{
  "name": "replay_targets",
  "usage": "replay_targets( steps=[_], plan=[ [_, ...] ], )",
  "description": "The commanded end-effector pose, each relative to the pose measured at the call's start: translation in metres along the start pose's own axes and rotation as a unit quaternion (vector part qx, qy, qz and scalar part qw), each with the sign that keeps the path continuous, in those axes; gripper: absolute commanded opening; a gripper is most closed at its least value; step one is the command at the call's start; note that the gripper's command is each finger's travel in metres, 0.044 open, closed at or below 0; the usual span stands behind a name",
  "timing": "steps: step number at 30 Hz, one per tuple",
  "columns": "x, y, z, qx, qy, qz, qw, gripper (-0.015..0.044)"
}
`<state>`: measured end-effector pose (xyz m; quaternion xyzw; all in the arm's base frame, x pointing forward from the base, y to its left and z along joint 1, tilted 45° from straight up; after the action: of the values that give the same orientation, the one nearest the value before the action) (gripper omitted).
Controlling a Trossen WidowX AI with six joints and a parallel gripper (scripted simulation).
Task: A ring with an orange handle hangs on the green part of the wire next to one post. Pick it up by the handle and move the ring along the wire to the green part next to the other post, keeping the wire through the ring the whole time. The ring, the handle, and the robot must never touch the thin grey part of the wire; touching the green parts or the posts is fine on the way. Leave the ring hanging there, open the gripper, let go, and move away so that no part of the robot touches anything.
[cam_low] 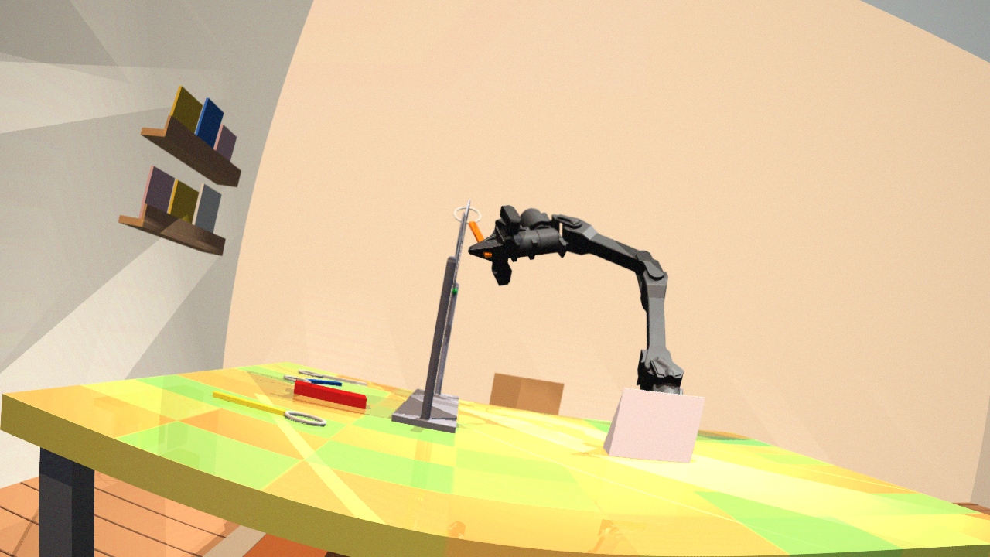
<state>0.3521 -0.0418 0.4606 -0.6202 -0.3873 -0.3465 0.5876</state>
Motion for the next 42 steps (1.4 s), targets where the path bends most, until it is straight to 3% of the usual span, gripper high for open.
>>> replay_targets(
  steps=[1, 42],
  plan=[
    [-0.0007, 0.0002, -0.0009, -0.013, -0.025, 0.000, 1.000, -0.0150],
    [-0.0007, 0.0009, -0.0075, -0.128, -0.254, -0.005, 0.959, -0.0150]
  ],
)
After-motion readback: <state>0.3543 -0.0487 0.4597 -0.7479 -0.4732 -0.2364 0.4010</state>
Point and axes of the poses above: the point midway between the two fingers, 35 mm back from their tips, its own y axis out along the fingers, its own z axis across the jaws, x = y × z, the point moved 5 cm from there along -y, back along the fingers, and after that the axes turned 3 degrees about -y, right-handed, at the moved point
